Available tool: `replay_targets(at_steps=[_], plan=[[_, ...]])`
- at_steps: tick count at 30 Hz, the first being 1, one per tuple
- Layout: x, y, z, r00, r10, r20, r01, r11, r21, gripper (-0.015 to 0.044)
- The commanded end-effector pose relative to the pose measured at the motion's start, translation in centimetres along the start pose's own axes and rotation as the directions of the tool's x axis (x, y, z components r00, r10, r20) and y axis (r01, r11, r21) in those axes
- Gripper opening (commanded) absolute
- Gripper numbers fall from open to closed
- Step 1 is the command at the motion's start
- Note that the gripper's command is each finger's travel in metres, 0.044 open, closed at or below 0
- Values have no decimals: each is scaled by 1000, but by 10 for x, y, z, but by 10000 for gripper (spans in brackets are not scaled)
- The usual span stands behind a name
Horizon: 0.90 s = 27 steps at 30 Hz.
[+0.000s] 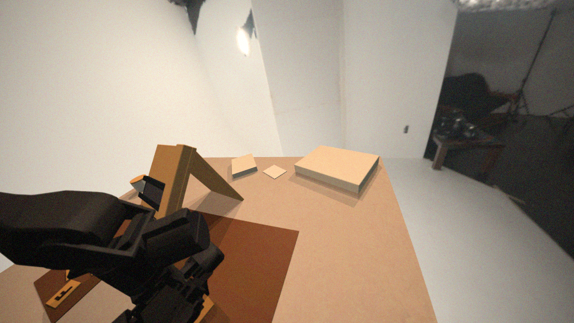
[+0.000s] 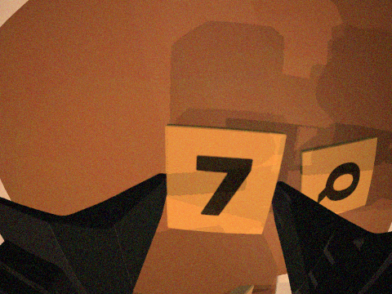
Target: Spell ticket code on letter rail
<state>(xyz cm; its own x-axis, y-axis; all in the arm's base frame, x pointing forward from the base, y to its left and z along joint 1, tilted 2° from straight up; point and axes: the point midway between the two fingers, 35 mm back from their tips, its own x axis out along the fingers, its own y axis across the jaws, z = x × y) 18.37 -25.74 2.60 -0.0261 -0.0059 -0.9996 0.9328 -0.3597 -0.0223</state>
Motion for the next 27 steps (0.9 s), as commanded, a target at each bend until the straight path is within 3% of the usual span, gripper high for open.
replay_targets(at_steps=[1, 27], plan=[[-3, 0, 0, 1000, 2, 4, -2, 1000, 6, 0], [-15, -1, -1, 1000, 2, 3, -2, 1000, 6, 0]])
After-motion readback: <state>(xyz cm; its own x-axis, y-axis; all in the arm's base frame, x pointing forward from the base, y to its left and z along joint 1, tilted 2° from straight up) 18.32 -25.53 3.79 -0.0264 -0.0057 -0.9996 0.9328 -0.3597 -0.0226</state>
